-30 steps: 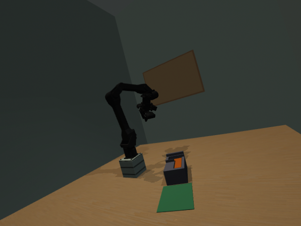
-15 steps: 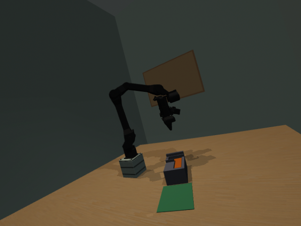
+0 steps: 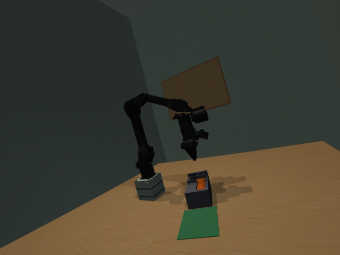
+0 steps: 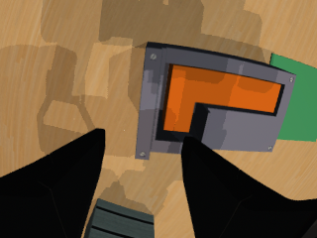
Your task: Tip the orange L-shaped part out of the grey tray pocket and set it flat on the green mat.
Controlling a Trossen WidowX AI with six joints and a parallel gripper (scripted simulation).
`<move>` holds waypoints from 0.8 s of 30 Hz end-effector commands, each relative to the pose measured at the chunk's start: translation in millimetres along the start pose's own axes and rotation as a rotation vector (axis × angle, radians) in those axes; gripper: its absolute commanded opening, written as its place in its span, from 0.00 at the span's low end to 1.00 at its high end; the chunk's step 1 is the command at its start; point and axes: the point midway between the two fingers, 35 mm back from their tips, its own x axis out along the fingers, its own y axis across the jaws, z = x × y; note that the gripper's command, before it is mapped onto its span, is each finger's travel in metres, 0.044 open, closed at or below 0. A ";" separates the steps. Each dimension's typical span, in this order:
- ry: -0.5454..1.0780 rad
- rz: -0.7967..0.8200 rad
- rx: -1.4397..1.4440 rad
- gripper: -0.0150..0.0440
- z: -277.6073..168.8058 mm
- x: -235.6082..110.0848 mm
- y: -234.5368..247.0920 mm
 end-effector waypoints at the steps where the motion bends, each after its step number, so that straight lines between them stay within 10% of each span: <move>1: 0.011 -0.013 0.000 0.56 -1.8 11.5 -5.2; 7: 0.011 -0.014 0.000 0.56 -3.6 74.6 -5.9; 24: 0.011 -0.014 0.000 0.56 -3.7 84.5 -6.1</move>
